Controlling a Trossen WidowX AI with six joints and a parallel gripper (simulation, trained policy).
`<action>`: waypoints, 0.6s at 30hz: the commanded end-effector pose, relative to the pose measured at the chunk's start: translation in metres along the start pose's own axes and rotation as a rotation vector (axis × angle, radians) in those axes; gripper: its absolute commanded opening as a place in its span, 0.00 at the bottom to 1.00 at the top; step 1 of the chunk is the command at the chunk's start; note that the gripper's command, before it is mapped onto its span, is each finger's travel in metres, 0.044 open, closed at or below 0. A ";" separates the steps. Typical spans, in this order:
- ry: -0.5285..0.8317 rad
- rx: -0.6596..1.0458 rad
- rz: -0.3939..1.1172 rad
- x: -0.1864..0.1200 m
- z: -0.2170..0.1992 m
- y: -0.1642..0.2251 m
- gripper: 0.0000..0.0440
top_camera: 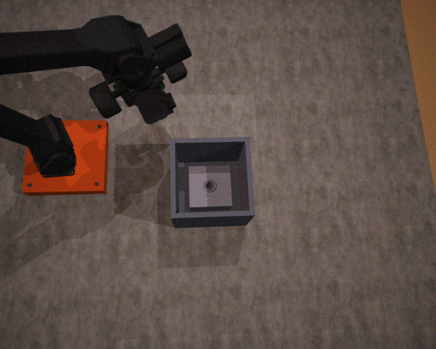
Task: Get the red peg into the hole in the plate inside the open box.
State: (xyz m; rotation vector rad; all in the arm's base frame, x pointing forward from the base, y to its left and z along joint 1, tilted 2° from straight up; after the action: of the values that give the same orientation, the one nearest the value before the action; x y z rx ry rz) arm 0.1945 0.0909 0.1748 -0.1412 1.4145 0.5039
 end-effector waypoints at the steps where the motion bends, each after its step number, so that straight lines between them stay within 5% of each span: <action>1: -0.047 -0.014 0.002 -0.017 0.003 -0.001 0.00; 18: -0.206 -0.006 -0.140 -0.098 0.005 -0.029 0.00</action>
State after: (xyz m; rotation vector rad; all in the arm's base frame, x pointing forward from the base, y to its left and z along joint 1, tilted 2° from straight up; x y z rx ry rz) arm 0.2032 0.0498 0.2562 -0.1722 1.2068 0.4203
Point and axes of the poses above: the point midway between the two fingers, 35 mm back from their tips, its own x axis out along the fingers, its own z axis across the jaws, y = z × x, the point moved 7 cm from there along -x, back along the fingers, and after that the axes turned 1 degree about -x, right-handed, at the moved point
